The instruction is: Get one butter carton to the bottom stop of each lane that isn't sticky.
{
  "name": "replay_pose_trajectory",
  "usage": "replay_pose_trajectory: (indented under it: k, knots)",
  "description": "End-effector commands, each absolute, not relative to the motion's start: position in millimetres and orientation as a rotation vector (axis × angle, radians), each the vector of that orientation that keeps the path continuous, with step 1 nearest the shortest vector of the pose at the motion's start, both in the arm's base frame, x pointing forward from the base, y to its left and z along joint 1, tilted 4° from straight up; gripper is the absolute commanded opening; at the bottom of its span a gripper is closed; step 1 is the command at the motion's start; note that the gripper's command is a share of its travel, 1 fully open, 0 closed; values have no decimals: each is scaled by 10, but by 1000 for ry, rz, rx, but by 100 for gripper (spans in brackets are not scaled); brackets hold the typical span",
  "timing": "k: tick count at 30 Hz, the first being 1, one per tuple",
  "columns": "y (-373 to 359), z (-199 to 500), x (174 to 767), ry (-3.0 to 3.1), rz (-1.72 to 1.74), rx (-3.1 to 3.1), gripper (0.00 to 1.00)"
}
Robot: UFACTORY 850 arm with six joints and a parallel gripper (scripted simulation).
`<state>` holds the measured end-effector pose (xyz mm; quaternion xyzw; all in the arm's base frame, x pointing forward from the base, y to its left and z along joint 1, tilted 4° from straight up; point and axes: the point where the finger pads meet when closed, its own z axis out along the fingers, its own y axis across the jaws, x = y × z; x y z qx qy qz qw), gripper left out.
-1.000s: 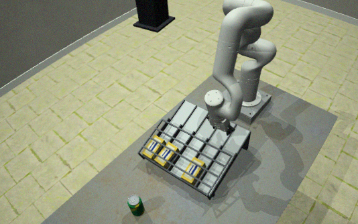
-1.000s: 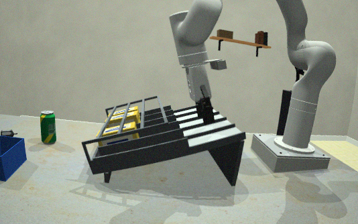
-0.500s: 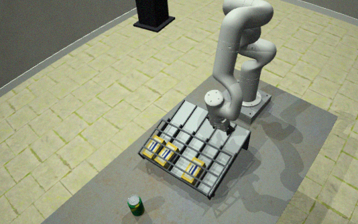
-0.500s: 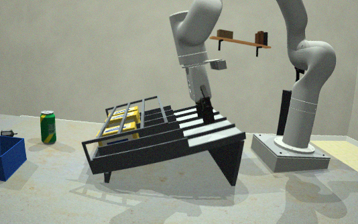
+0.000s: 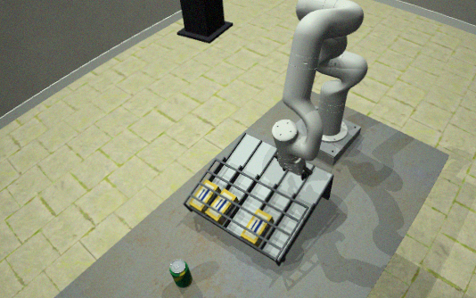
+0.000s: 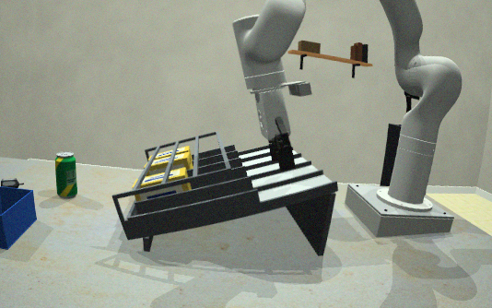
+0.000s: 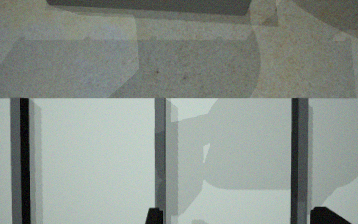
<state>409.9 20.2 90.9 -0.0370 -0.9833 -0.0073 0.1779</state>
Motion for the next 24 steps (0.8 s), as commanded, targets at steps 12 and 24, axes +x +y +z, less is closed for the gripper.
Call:
replay_pose_trajectory:
  k: [12, 24]
  knots:
    - [203, 914, 4107, -2784, -21, -105, 100]
    - [203, 914, 4107, -2784, -21, -105, 100]
